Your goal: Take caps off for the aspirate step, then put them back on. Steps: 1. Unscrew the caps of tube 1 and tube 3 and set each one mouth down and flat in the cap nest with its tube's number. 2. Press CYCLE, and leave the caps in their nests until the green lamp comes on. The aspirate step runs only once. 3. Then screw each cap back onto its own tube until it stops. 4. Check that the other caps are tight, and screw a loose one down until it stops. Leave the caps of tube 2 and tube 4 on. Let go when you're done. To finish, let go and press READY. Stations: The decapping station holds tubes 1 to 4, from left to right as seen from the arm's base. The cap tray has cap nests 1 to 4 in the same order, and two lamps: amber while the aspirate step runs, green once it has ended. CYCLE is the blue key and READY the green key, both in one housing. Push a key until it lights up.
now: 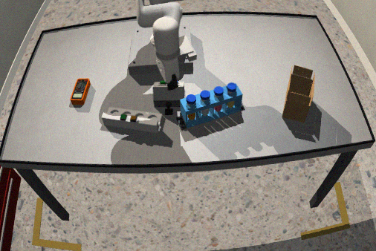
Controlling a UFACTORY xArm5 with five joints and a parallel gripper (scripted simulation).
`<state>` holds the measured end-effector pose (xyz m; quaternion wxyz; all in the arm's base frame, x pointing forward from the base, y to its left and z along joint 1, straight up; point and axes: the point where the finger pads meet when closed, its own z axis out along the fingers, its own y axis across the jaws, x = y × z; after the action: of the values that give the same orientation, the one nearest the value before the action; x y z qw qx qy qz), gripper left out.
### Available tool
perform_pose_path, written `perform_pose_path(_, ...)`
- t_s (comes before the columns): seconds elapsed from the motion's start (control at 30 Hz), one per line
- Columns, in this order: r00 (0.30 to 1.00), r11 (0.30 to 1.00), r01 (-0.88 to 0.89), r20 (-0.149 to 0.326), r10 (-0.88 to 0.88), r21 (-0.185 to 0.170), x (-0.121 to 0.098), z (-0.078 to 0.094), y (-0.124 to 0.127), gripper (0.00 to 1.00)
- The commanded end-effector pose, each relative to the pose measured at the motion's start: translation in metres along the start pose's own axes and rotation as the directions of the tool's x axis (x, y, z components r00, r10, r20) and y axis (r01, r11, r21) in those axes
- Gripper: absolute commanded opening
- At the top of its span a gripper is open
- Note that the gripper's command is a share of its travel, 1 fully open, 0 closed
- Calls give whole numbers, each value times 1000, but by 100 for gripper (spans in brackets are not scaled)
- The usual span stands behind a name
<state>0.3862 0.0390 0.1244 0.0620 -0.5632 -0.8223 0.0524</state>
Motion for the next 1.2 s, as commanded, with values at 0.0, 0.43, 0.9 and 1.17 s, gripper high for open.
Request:
perform_pose_path(0.0, 999, 995, -21, 24, 24, -100, -9, -5, 16, 46)
perform_pose_path(0.43, 998, 986, -35, 38, 42, -162, -9, -5, 16, 46)
perform_pose_path(0.9, 861, 847, -507, -44, 507, -160, 41, -5, 28, 46)
perform_pose_path(1.17, 681, 668, -731, -88, 727, -141, 77, -5, 37, 46)
